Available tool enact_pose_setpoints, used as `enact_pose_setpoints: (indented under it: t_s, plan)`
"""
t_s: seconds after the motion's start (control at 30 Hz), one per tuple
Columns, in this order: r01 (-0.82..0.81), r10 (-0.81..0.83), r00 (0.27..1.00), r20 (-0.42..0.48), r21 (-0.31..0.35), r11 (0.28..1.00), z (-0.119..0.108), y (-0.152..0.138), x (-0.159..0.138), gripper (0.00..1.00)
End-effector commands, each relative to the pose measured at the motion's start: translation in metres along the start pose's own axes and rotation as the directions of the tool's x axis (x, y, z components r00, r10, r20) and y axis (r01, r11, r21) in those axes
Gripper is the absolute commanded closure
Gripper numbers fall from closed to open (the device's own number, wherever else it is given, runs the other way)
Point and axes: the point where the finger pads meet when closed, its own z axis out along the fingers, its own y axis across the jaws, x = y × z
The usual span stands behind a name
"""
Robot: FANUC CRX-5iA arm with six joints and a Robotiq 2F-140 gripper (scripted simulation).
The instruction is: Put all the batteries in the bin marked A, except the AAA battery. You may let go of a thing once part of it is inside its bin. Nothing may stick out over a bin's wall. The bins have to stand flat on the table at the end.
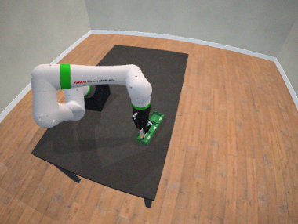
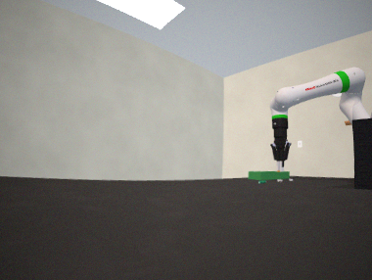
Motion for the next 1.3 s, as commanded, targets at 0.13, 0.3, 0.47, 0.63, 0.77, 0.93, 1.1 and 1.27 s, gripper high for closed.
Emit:
enact_pose_setpoints:
  t_s: [0.13, 0.3, 0.47, 0.63, 0.77, 0.93, 1.1, 1.27]
  plan:
    - [0.0, 0.0, 1.0, 0.0, 0.0, 1.0, 0.0, 0.0, 0.001, 0.95]
    - [0.0, 0.0, 1.0, 0.0, 0.0, 1.0, 0.0, 0.0, 0.001, 0.83]
    - [0.0, 0.0, 1.0, 0.0, 0.0, 1.0, 0.0, 0.0, 0.001, 0.83]
    - [0.0, 0.0, 1.0, 0.0, 0.0, 1.0, 0.0, 0.0, 0.001, 0.83]
    - [0.0, 0.0, 1.0, 0.0, 0.0, 1.0, 0.0, 0.0, 0.001, 0.83]
    - [0.0, 0.0, 1.0, 0.0, 0.0, 1.0, -0.007, 0.0, 0.001, 0.83]
    - [0.0, 0.0, 1.0, 0.0, 0.0, 1.0, -0.011, 0.0, 0.001, 0.83]
    - [0.0, 0.0, 1.0, 0.0, 0.0, 1.0, -0.017, 0.0, 0.001, 0.83]
